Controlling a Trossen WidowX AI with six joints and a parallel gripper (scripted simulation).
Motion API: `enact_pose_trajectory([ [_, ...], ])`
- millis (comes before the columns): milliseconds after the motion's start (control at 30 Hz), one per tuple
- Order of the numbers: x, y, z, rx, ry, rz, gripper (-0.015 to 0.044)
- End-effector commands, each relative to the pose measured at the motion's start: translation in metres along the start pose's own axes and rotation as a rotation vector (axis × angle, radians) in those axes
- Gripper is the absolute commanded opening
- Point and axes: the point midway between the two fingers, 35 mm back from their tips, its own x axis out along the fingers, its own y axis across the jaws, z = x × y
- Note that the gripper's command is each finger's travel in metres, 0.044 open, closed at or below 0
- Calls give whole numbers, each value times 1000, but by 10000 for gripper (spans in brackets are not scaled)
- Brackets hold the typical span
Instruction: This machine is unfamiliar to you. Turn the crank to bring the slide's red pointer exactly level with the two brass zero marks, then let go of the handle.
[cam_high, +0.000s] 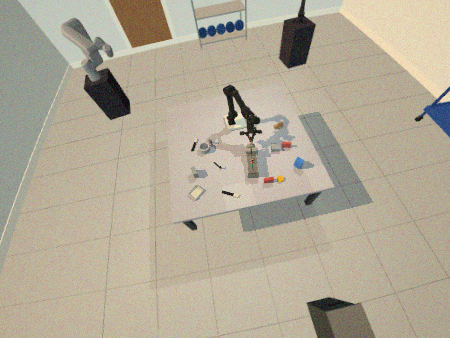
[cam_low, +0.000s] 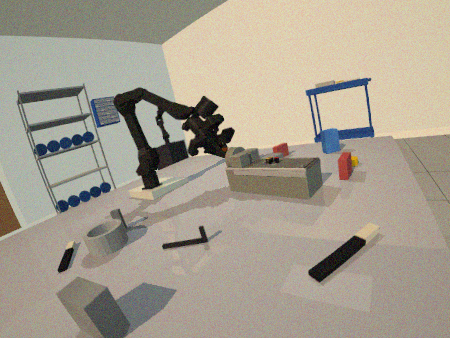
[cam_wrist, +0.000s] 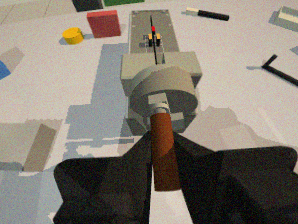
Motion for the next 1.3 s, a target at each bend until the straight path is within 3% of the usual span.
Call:
enact_pose_trajectory([
  [0, 0, -1, 0, -3, -3, -5, 0],
  [467, 0, 0, 0, 0, 0, 0, 0],
  [1033, 0, 0, 0, 0, 0, 0, 440],
  [1267, -17, 1, 18, 0, 0, 0, 440],
])
